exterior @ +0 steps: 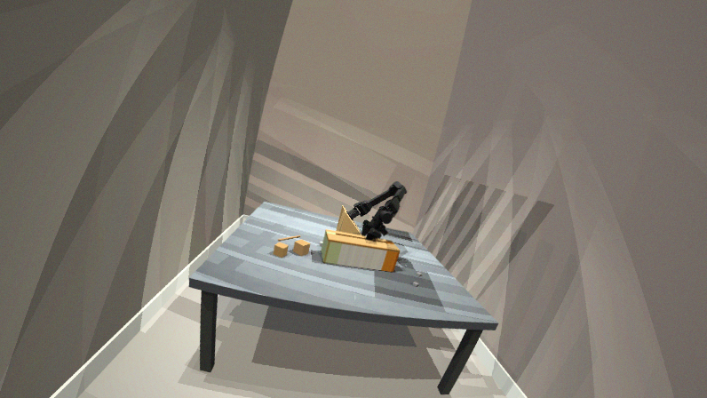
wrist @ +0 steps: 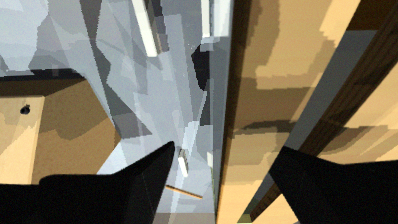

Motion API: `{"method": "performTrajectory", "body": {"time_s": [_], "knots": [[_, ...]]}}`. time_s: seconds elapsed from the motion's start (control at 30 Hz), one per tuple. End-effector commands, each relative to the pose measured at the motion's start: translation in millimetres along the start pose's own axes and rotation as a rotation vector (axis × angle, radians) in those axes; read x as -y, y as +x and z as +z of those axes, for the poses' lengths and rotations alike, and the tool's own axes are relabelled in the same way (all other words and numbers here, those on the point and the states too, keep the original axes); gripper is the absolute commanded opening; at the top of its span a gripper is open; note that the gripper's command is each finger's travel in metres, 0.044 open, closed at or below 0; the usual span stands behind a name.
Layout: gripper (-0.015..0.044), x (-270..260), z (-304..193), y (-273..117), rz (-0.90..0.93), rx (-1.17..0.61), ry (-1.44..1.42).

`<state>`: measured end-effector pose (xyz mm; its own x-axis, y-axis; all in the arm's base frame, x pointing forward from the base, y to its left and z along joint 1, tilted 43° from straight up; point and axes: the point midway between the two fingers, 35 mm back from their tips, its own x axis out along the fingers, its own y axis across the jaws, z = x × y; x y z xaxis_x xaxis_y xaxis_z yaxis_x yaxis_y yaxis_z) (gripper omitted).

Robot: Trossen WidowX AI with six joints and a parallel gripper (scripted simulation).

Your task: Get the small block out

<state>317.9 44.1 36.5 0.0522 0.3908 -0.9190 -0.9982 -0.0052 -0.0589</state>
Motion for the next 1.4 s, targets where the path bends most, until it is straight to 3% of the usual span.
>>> {"method": "performTrajectory", "body": {"time_s": [0.0, 0.37, 1.37], "knots": [[0.0400, -1, 1, 8, 0.002, -0.003, 0.004], [0.0400, 0, 0, 12, 0.001, 0.001, 0.000], [0.0400, -1, -80, 41, 0.002, -0.003, 0.000]]}}
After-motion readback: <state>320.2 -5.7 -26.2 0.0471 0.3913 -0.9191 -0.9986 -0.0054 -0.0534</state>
